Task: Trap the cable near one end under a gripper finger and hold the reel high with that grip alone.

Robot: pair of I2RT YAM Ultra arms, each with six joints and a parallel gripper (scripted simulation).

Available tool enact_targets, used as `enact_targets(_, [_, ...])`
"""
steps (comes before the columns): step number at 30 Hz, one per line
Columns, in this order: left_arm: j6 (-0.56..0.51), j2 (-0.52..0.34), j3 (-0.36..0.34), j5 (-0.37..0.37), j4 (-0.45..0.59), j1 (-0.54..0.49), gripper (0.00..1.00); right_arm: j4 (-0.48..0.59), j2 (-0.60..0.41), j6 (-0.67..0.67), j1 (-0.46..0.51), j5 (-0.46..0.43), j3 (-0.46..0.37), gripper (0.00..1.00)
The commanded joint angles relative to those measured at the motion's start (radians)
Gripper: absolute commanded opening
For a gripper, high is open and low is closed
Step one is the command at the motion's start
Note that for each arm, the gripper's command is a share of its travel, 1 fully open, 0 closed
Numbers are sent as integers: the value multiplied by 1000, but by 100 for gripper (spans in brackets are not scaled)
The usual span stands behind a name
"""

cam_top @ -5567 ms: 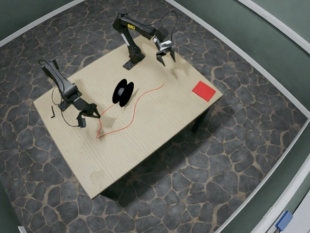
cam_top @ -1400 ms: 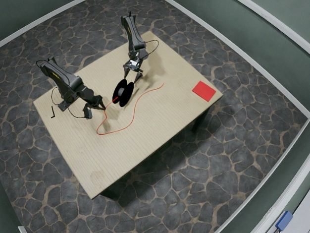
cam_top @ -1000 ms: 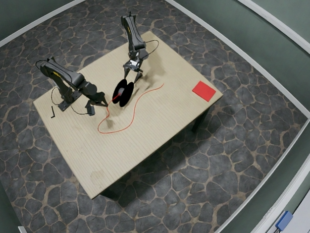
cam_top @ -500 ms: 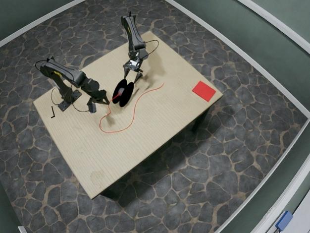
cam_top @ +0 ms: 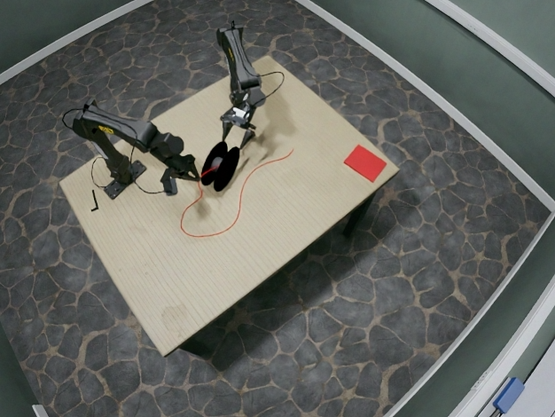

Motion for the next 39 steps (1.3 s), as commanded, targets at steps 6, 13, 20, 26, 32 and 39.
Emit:
enact_targets(6, [9,-18,39,12,-15,-4,75,-12,5,45,22,42,46,0])
enact_targets(13, [1,-28,35,7,-14,-11,75,-16,26,98,114,85,59,0])
enact_targets(20, [1,-32,35,7,-15,-4,75,-20,42,119,141,103,72,0])
enact_targets(26, [2,-34,36,8,-15,-3,75,-23,46,145,176,125,84,0])
enact_targets(32, [4,-35,36,9,-16,0,75,-16,65,169,206,145,91,0])
enact_targets(39, [5,-35,37,10,-16,1,75,-25,64,199,239,169,108,0])
